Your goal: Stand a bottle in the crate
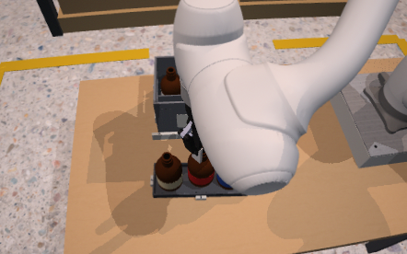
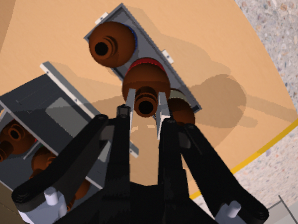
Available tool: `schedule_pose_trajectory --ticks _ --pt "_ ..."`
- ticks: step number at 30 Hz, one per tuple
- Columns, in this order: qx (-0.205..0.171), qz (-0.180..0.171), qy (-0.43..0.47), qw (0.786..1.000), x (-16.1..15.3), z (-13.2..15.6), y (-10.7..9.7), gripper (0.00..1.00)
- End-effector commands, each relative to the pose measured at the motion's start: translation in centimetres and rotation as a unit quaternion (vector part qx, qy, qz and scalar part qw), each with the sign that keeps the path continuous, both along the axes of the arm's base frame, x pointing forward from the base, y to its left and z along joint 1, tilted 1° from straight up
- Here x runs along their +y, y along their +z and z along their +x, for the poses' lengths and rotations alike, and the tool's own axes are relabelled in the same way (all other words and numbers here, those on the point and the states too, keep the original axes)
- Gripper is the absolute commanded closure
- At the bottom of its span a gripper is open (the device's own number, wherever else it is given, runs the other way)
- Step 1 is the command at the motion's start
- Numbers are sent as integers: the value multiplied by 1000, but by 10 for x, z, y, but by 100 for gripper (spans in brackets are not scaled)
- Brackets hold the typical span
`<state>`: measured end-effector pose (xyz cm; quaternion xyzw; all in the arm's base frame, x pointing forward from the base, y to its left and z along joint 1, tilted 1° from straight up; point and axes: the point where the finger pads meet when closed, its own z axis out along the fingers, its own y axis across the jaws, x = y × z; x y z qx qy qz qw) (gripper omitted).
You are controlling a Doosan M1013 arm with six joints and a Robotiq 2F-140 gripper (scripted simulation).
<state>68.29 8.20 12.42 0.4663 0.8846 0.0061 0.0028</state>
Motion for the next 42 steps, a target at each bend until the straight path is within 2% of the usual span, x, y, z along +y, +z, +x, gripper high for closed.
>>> schedule_pose_trajectory --ticks 1,19,42 --pt "-1 -1 2 1000 3 0 3 100" --pt "-1 -1 2 1000 3 0 8 100" --pt "-1 -1 2 1000 3 -1 30 100"
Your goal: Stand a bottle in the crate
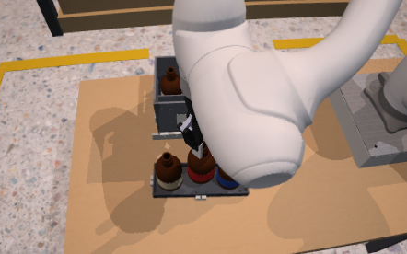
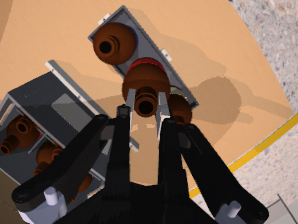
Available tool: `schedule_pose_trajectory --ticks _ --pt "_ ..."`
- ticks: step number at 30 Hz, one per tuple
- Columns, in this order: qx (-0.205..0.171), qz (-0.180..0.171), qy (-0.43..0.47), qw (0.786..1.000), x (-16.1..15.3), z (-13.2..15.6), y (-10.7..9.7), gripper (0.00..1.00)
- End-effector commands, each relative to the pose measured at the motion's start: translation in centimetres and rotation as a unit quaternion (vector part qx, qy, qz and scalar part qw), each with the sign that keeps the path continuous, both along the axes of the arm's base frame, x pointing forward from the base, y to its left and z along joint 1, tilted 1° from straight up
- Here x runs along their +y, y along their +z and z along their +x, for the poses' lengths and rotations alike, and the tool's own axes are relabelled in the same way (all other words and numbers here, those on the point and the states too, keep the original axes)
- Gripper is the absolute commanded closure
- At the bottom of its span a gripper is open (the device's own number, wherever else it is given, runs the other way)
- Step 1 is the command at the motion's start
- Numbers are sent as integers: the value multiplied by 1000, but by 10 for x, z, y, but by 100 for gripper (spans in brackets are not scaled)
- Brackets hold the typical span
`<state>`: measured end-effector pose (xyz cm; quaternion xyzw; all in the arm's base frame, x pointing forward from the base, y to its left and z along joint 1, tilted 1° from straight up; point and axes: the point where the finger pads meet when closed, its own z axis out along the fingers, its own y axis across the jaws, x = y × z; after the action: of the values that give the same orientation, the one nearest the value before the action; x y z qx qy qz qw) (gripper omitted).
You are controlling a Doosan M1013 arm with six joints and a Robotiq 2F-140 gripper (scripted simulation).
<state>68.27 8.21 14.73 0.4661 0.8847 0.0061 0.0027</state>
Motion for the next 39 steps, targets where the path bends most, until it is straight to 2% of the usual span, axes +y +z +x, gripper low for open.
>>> schedule_pose_trajectory --ticks 1,21,39 --pt "-1 -2 2 1000 3 0 8 100" --pt "-1 -2 2 1000 2 0 24 100" --pt "-1 -2 2 1000 2 0 26 100"
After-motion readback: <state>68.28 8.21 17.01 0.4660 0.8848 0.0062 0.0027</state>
